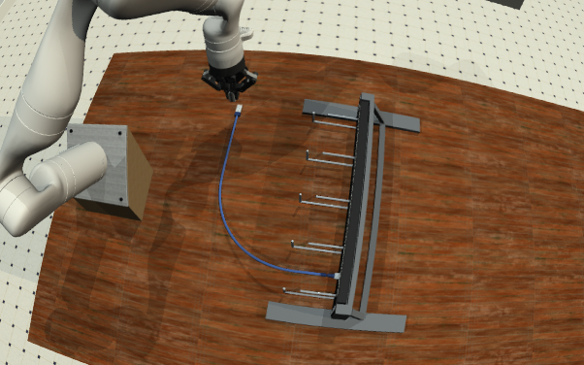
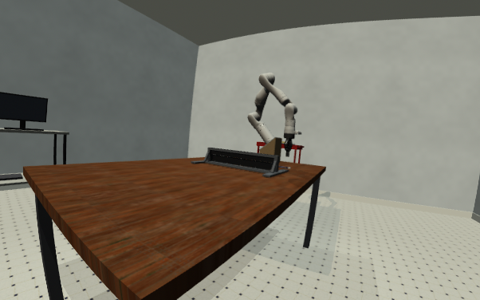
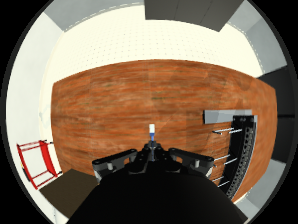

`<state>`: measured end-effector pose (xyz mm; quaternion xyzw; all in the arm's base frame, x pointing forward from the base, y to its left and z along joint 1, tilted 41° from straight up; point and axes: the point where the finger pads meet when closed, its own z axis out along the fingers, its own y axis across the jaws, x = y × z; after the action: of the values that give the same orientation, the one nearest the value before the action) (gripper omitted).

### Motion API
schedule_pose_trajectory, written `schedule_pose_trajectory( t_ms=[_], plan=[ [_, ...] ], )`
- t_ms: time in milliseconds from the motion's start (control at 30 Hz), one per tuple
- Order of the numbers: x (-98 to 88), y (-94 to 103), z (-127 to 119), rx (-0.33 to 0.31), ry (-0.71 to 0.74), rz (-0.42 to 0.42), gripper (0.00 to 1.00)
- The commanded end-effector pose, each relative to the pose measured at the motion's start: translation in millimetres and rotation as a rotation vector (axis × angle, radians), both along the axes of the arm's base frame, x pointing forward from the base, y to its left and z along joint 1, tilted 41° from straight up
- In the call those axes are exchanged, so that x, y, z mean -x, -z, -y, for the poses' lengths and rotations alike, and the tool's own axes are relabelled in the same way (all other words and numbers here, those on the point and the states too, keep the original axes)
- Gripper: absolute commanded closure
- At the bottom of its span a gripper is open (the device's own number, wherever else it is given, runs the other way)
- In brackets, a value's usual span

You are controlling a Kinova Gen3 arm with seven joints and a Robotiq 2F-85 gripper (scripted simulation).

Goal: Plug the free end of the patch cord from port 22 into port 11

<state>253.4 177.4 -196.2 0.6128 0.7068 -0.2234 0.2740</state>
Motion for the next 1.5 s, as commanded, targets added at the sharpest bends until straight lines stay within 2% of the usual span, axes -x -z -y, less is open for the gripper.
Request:
schedule_pose_trajectory(
  t_ms=[0,300,567,667,867,1067,1133,1467],
  plan=[
    [-0.2,-0.3,-1,-0.002,-0.001,0.001,1.00],
    [-1.7,-0.8,-1,-0.002,0.008,0.018,1.00],
    [-6.5,-2.3,1,-0.005,0.033,0.071,1.00],
    [-10.6,-3.9,2,-0.009,0.054,0.115,1.00],
    [-22.5,-9.1,4,-0.025,0.111,0.238,1.00],
    [-39.5,-18.5,3,-0.063,0.187,0.403,1.00],
    [-39.5,-18.5,3,-0.063,0.187,0.403,1.00],
    [-74.9,-45.5,-8,-0.194,0.342,0.726,1.00]
  ],
)
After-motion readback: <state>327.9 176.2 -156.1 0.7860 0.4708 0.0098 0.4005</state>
